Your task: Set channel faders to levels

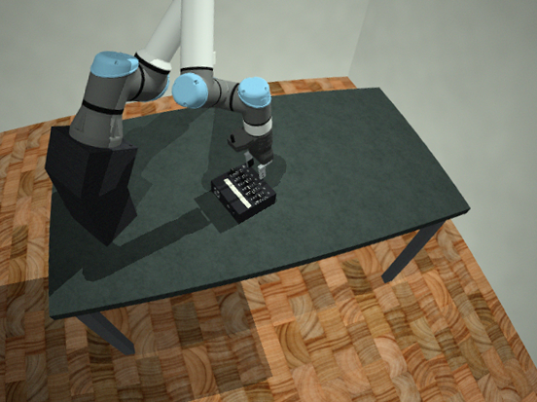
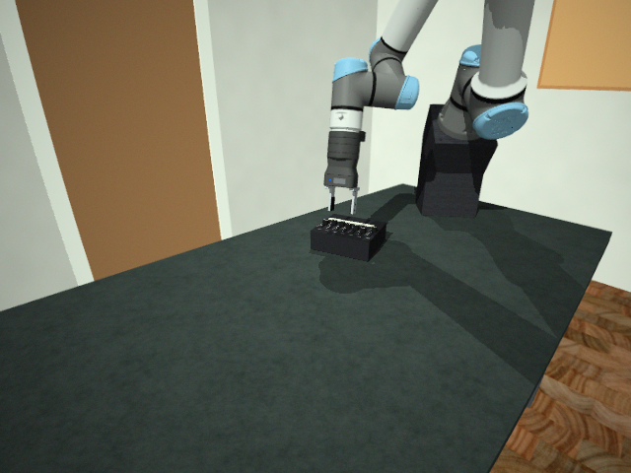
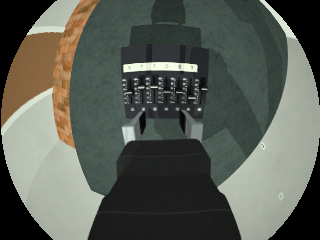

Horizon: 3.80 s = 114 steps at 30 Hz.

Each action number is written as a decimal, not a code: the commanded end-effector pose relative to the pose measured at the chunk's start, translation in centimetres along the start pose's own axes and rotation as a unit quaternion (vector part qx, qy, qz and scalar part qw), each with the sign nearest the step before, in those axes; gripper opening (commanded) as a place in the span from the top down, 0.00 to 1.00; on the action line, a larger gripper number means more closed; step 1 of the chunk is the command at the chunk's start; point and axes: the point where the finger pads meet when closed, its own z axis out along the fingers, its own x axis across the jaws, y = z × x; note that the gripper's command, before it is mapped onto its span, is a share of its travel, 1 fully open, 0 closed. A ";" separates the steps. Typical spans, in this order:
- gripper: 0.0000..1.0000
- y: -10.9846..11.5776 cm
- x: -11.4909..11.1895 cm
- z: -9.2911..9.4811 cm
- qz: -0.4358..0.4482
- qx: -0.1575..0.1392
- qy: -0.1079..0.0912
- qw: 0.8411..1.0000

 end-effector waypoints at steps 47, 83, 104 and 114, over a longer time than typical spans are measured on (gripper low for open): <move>0.00 -0.1 -0.2 -0.2 -0.022 0.001 -0.001 1.000; 0.00 -1.1 -1.9 -2.5 -0.370 0.029 0.004 0.928; 0.00 -1.4 -2.4 -4.7 -0.681 0.047 0.031 0.730; 0.00 -1.5 -2.0 -5.4 -0.786 0.048 0.047 0.614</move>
